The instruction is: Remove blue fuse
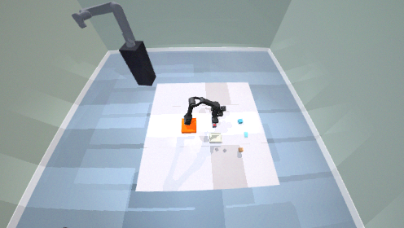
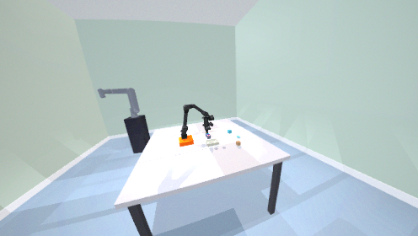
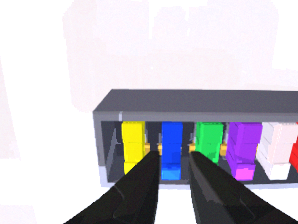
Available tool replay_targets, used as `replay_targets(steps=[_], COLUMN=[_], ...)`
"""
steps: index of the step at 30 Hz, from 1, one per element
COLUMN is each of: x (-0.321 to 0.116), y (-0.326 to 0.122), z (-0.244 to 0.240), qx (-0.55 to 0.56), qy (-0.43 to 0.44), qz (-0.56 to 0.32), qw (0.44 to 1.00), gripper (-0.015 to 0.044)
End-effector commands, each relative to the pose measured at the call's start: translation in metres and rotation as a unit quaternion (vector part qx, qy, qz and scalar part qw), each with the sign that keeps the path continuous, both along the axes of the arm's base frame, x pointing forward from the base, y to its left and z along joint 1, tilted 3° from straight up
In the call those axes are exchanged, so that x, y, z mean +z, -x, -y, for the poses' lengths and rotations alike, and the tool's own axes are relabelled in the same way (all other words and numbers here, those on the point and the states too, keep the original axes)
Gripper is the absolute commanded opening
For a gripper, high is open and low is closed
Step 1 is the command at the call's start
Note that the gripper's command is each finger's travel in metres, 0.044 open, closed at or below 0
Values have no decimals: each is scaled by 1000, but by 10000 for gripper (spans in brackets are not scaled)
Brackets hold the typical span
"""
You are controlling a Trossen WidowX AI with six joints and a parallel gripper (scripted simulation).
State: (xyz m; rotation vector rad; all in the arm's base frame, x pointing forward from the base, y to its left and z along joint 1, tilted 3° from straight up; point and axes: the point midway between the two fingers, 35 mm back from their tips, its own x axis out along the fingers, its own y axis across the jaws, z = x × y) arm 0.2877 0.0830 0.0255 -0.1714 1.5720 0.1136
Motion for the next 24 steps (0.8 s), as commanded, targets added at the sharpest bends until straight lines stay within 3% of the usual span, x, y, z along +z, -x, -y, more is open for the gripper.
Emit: replay_targets(steps=[1, 20, 24], x=[0, -10, -9], y=[0, 0, 0], z=[-1, -1, 0], qx=[-2, -2, 0], qy=[-2, -2, 0], qz=[1, 1, 0], qw=[1000, 1000, 1000], gripper=[64, 64, 38])
